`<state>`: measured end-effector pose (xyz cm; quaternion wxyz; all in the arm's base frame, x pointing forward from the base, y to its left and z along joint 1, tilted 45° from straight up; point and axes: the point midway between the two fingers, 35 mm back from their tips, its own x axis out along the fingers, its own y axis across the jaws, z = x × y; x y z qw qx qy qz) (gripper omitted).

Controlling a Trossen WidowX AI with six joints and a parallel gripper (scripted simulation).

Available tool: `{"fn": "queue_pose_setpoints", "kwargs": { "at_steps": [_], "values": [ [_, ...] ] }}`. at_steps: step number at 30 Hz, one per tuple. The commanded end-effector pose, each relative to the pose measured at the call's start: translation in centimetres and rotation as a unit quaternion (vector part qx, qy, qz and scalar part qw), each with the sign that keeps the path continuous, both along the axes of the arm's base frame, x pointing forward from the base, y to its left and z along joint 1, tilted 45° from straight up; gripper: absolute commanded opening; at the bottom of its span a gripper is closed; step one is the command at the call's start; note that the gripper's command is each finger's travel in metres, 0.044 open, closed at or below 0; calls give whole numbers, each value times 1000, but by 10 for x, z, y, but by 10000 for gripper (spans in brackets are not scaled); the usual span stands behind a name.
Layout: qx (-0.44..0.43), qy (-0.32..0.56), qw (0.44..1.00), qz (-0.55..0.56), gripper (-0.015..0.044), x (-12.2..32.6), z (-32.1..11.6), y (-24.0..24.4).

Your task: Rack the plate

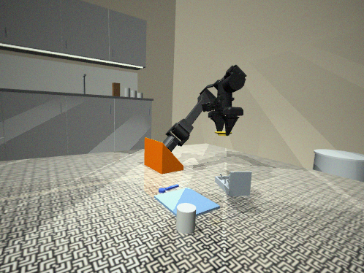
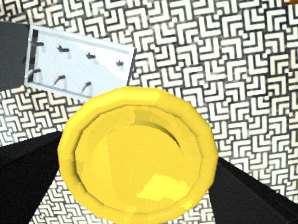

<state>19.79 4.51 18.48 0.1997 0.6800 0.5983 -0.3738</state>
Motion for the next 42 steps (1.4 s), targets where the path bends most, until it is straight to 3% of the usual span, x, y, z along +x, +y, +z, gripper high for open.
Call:
{"fn": "queue_pose_setpoints", "kwargs": {
  "at_steps": [1,21,42],
  "values": [
    [-24,6,1000,16,0,-4,-8,3],
    [-202,-2,969,146,0,-17,-64,13],
    [-367,-75,897,236,0,-16,-102,21]
  ]
}}
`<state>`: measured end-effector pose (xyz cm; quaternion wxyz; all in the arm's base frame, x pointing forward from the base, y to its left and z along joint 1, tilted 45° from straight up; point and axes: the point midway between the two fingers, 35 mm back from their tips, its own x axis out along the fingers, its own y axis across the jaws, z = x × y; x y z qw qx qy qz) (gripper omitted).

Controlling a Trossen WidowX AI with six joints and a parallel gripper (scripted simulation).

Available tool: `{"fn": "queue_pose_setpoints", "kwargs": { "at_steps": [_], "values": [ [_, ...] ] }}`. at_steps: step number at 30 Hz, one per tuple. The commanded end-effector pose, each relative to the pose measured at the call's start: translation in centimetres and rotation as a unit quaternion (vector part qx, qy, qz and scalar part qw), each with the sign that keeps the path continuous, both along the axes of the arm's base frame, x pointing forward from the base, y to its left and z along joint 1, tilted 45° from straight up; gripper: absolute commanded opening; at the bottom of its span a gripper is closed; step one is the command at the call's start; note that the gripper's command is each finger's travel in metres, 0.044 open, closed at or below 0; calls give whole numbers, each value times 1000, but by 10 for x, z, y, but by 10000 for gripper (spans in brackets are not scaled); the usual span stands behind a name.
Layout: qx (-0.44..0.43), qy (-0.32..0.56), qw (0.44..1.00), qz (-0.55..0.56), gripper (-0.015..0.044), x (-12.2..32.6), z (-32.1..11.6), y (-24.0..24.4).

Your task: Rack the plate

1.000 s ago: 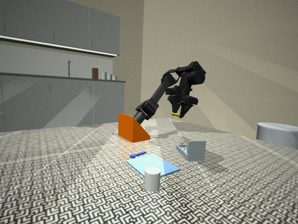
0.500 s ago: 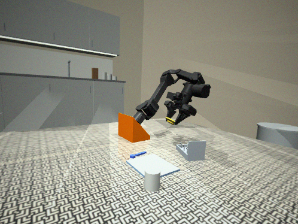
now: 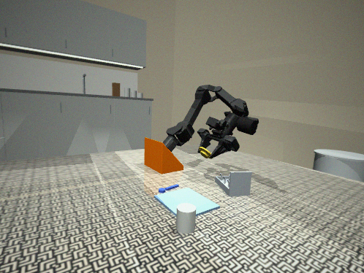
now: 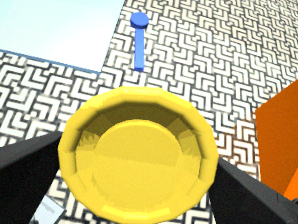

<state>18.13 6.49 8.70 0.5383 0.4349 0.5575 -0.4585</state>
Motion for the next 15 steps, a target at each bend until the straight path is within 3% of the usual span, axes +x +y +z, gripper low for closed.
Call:
{"fn": "queue_pose_setpoints", "kwargs": {
  "at_steps": [1,15],
  "values": [
    [-28,-20,999,17,0,1,-5,1],
    [-114,-110,984,84,0,6,-19,11]
  ]
}}
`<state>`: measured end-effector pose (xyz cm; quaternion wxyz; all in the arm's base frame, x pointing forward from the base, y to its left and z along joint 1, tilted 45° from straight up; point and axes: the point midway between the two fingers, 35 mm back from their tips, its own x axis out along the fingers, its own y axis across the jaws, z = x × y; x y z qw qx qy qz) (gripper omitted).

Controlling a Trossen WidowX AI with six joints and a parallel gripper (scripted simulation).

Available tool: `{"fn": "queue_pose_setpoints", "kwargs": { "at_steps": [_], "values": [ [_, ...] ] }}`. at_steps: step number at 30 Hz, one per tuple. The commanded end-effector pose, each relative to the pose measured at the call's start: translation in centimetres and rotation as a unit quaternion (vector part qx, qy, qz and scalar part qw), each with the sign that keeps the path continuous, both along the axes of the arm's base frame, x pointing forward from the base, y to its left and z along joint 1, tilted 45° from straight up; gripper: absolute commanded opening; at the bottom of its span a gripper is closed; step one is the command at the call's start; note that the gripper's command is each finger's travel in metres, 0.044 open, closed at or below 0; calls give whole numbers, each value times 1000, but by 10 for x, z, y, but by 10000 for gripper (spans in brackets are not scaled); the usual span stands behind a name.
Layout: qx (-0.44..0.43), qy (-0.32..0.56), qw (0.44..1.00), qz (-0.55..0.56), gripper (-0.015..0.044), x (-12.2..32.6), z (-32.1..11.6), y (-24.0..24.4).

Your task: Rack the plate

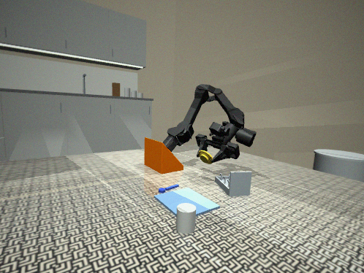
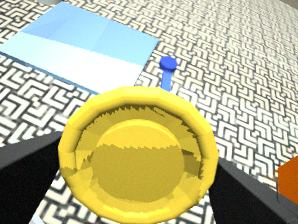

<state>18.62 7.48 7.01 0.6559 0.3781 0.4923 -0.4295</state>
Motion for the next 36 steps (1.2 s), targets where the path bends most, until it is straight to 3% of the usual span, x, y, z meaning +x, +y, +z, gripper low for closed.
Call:
{"fn": "queue_pose_setpoints", "kwargs": {
  "at_steps": [1,36],
  "values": [
    [-23,-30,999,17,0,2,-3,2],
    [-108,-328,926,151,0,3,4,49]
  ]
}}
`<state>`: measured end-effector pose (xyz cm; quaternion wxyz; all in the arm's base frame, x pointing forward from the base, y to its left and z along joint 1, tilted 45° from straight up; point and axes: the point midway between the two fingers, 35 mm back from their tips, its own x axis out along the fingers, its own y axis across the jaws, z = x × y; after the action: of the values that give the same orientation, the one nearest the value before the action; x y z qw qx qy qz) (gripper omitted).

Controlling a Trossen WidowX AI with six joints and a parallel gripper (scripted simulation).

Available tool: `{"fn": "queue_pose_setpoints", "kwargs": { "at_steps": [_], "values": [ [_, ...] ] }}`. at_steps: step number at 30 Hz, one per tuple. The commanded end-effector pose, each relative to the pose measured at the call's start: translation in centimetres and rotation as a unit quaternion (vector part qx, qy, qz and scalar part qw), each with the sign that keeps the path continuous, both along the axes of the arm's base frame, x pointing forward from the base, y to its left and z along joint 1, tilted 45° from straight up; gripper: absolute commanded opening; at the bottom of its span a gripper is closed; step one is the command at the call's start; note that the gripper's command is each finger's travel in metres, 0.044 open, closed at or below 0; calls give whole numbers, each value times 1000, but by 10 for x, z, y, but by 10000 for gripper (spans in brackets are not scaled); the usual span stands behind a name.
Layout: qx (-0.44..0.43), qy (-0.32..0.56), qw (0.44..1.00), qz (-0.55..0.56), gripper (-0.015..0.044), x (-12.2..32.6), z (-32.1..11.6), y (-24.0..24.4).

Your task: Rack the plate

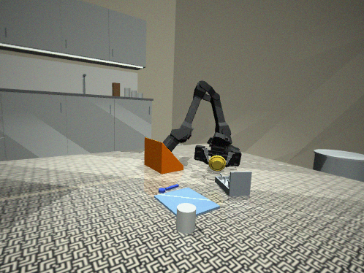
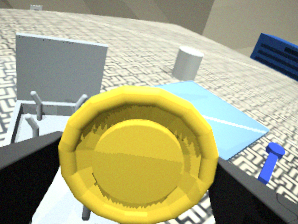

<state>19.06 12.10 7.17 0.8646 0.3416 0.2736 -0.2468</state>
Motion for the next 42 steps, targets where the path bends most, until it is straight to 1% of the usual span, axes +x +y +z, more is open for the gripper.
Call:
{"fn": "queue_pose_setpoints", "kwargs": {
  "at_steps": [1,16,26,42],
  "values": [
    [0,-38,999,14,0,-2,3,5],
    [22,-168,983,70,0,-17,18,24],
    [23,-169,983,71,0,-16,18,24],
    [21,-166,983,70,0,7,10,19]
  ]
}}
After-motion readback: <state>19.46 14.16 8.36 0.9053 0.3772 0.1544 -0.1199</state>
